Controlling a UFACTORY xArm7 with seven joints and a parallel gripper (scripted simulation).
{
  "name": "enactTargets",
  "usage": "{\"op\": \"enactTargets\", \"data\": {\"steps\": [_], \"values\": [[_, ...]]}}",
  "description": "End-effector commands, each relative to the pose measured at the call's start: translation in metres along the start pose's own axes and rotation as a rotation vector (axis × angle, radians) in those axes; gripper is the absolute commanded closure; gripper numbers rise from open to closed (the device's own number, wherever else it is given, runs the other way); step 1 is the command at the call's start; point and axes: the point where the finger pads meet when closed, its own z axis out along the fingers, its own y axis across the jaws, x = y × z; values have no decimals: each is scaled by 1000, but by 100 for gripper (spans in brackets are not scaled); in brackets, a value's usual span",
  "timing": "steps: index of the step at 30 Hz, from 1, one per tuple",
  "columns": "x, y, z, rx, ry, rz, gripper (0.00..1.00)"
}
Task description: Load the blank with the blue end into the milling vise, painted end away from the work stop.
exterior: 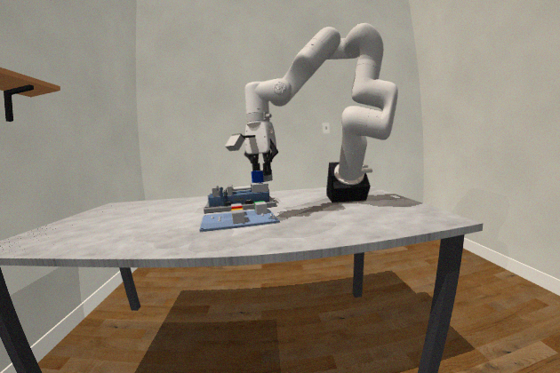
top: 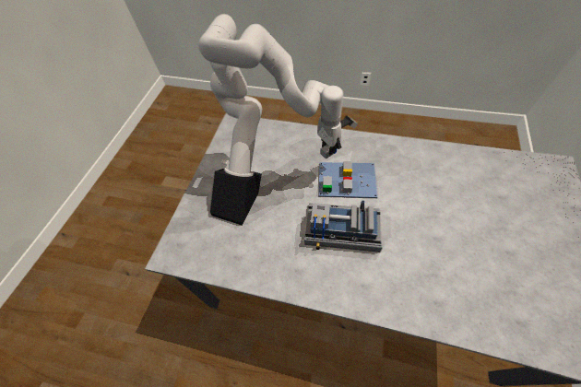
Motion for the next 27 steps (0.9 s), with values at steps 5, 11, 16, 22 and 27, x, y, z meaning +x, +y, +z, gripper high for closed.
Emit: {"op": "enactTargets", "data": {"steps": [5,11,16,22,27], "values": [[1,1,-1,-4,2,53,100],[1,1,-1,-5,1,160,100],[1,1,-1,-5,1,196,100],[1,1,-1,-4,2,236,100],[1,1,-1,-4,2,351,100]]}}
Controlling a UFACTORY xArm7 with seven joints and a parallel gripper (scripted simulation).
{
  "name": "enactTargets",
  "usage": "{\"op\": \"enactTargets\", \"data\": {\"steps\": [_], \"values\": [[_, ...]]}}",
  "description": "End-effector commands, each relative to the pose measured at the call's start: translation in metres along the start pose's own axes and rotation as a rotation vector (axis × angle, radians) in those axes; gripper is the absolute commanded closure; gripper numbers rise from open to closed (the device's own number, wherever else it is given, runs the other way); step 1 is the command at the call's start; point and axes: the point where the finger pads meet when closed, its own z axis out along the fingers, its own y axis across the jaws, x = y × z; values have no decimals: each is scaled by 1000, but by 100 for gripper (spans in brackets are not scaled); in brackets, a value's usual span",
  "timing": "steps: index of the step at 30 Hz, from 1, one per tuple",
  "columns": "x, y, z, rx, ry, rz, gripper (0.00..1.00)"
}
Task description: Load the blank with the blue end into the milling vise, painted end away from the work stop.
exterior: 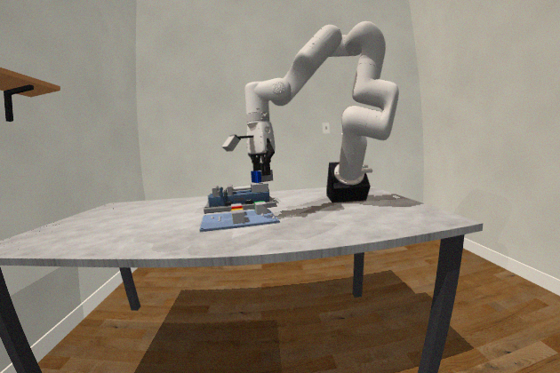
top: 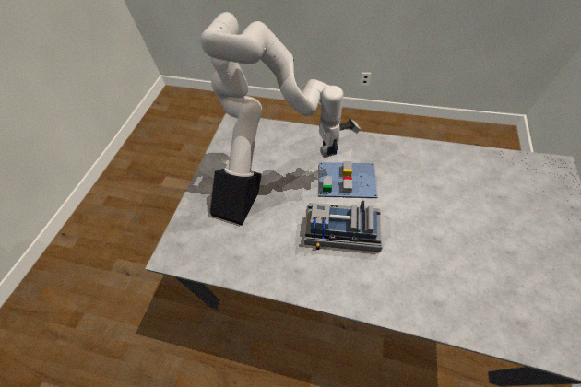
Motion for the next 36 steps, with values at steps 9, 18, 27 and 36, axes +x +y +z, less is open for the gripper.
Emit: {"op": "enactTargets", "data": {"steps": [9,18,27,36], "values": [[1,1,-1,-3,3,158,100],[1,1,-1,-2,3,334,100],[1,1,-1,-2,3,380,100],[1,1,-1,-1,4,579,100]]}}
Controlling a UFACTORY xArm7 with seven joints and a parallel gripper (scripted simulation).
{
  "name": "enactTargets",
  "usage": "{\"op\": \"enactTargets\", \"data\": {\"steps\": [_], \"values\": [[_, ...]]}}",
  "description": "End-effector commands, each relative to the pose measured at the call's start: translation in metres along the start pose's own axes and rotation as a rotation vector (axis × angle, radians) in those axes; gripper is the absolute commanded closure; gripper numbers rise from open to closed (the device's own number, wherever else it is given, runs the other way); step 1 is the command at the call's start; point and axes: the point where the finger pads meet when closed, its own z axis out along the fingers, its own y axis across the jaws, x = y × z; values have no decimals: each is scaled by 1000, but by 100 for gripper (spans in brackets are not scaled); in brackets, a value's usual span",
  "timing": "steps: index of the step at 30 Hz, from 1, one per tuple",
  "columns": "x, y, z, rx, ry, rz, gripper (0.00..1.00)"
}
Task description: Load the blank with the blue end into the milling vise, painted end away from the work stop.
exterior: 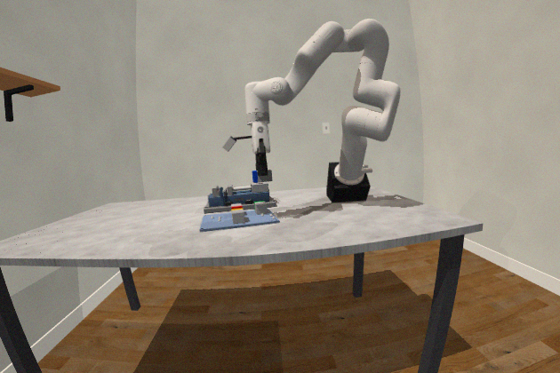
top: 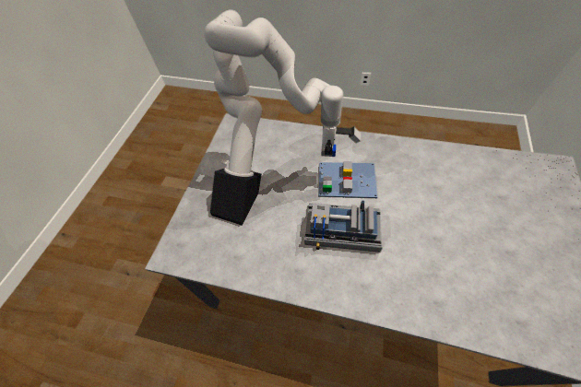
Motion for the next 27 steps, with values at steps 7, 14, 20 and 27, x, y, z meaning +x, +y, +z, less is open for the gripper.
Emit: {"op": "enactTargets", "data": {"steps": [7,14,20,27], "values": [[1,0,-1,-3,4,117,100],[1,0,-1,-2,4,247,100],[1,0,-1,-3,4,339,100],[1,0,-1,-2,4,368,100]]}}
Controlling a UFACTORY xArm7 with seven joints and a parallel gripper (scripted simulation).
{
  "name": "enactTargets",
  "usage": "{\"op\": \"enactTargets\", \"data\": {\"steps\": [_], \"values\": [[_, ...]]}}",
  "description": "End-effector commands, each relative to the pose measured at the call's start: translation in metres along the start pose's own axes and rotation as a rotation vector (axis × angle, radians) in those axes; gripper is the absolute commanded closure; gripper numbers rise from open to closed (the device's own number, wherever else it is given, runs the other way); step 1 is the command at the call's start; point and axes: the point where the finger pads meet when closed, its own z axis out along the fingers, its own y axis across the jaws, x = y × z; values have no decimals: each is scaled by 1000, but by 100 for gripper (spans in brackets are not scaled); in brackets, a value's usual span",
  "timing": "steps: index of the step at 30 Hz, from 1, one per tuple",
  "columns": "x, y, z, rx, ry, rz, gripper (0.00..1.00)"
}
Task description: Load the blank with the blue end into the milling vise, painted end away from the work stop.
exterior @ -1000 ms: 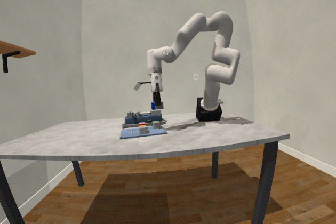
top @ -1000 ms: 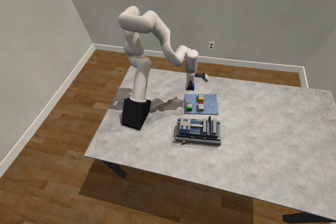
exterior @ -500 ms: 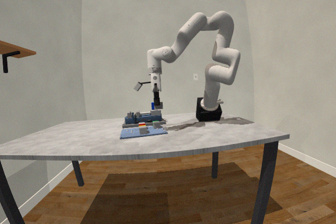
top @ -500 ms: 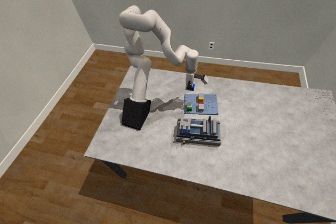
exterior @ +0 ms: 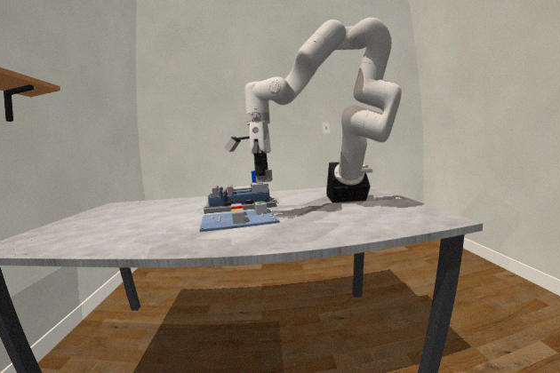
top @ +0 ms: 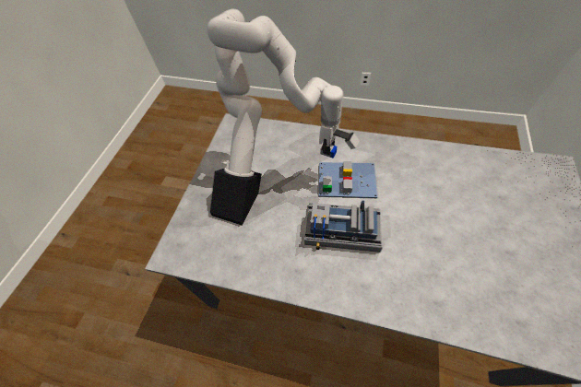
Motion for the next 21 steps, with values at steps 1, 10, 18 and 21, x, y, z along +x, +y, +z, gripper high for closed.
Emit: {"op": "enactTargets", "data": {"steps": [1,10,18,21], "values": [[1,0,-1,1,4,50,100],[1,0,-1,-1,5,179,100],[1,0,-1,0,4,242,100],[1,0,-1,0,4,311,100]]}}
